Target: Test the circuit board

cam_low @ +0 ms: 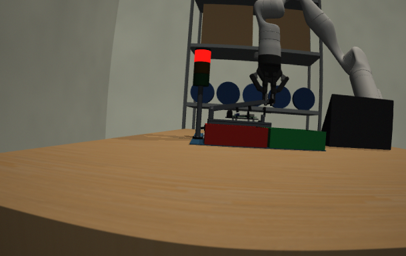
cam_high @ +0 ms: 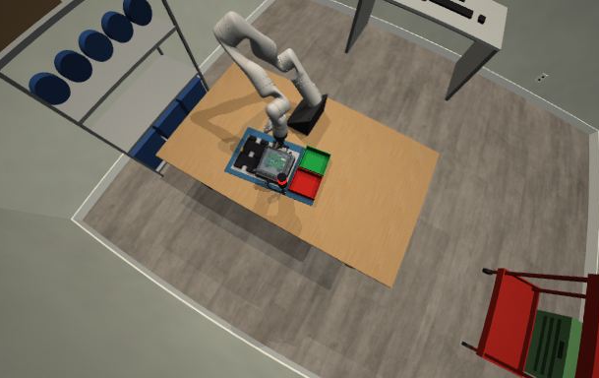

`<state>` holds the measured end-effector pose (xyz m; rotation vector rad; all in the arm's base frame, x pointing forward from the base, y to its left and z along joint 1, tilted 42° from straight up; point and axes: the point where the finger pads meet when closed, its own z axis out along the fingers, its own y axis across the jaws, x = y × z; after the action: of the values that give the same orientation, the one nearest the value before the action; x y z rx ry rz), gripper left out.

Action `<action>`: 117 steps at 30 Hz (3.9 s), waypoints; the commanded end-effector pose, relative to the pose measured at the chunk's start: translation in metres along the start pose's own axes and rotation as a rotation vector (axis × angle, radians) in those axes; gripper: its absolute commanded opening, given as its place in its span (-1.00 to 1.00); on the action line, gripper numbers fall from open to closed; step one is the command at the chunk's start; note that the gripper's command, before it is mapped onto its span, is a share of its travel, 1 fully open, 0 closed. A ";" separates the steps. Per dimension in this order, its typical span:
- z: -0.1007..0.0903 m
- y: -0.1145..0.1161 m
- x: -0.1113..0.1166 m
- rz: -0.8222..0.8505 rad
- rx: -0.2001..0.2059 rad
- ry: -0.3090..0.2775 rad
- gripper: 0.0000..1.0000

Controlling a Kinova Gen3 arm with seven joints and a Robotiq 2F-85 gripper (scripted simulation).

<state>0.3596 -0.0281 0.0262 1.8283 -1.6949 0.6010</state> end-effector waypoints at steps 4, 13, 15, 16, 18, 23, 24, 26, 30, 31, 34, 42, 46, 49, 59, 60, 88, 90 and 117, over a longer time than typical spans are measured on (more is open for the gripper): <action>-0.019 -0.005 0.000 0.000 0.013 -0.003 -1.00; -0.040 -0.013 0.000 0.000 0.013 -0.003 -1.00; -0.043 -0.014 0.000 0.000 0.013 -0.003 -1.00; -0.046 -0.016 0.000 0.000 0.013 -0.003 -1.00; -0.052 -0.019 0.000 0.000 0.013 -0.003 -1.00; -0.068 -0.028 0.000 0.000 0.013 -0.003 -1.00; -0.071 -0.030 0.000 0.000 0.013 -0.003 -1.00; -0.078 -0.035 0.000 0.000 0.013 -0.003 -1.00; -0.087 -0.042 0.000 0.000 0.013 -0.003 -1.00; -0.087 -0.042 0.000 0.000 0.013 -0.003 -1.00; -0.095 -0.050 0.000 0.000 0.013 -0.003 -1.00; -0.114 -0.072 0.000 0.000 0.013 -0.003 -1.00; -0.122 -0.083 0.000 0.000 0.013 -0.003 -1.00; -0.124 -0.086 0.000 0.000 0.013 -0.003 -1.00; -0.139 -0.116 0.000 0.000 0.013 -0.003 -1.00; -0.140 -0.119 0.000 0.000 0.013 -0.003 -1.00; -0.151 -0.177 0.000 0.000 0.013 -0.003 -1.00; -0.151 -0.181 0.000 0.000 0.013 -0.003 -1.00; -0.149 -0.207 0.000 0.000 0.013 -0.003 -1.00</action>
<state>0.5699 0.0867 0.1236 1.8463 -1.6997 0.6111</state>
